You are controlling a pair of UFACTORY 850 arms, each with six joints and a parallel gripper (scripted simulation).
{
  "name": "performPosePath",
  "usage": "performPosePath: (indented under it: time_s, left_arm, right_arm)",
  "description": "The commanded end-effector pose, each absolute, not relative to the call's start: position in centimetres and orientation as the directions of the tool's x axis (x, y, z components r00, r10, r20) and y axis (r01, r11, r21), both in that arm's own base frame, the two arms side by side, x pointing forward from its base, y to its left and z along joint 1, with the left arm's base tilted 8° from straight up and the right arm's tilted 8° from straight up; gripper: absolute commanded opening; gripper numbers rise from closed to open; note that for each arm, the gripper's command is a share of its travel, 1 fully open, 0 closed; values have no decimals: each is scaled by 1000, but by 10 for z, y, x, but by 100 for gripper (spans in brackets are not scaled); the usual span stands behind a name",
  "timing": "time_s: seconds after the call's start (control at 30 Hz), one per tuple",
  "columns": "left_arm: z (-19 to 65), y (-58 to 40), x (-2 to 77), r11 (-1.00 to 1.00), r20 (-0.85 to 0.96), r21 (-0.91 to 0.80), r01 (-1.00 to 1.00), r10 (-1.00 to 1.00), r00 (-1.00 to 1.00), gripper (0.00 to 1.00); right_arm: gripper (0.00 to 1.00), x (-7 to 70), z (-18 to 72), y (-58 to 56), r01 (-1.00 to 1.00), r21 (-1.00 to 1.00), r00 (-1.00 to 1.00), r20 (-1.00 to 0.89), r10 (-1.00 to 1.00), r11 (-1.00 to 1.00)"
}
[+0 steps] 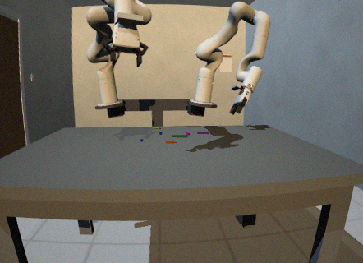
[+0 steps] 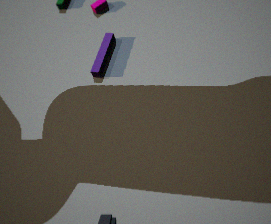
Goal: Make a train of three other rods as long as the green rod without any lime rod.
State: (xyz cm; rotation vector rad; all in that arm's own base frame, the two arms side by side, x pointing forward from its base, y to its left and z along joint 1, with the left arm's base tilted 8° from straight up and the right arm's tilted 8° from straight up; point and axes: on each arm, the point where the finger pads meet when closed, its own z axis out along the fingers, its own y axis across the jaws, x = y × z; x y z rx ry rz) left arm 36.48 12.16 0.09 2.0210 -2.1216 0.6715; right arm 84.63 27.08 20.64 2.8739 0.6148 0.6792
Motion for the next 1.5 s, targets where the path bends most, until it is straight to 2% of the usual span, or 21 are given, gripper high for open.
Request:
performPosePath:
  time_s: [0.0, 0.6, 0.7, 1.03, 1.1, 1.13, 1.47]
  left_arm:
    - [1, 122, 365, 1, 394, -224, -975, -915, -91, 100]
    - [1, 122, 365, 1, 394, -224, -975, -915, -92, 100]
    - [2, 122, 366, 5, 393, -227, -974, -915, -96, 100]
    - [17, 136, 374, 93, 362, -299, -950, -910, -203, 100]
    - [17, 136, 374, 93, 362, -299, -950, -910, -203, 100]
    - [20, 139, 376, 110, 354, -313, -943, -908, -224, 100]
    - [71, 183, 392, 389, 182, -482, -785, -832, -524, 100]
  right_arm:
    - [100, 847, 209, 271, 358, 210, 815, 405, 415, -910]
    - [100, 841, 202, 277, 368, 208, 816, 395, 422, -906]
    - [100, 798, 165, 311, 458, 186, 818, 294, 494, -869]
    - [100, 704, 95, 367, 536, 164, 805, 194, 560, -828]
    - [100, 704, 95, 367, 536, 164, 805, 194, 560, -828]
    - [100, 672, 76, 377, 581, 151, 790, 131, 599, -800]
    - [100, 561, 18, 403, 664, 125, 743, -2, 669, -737]
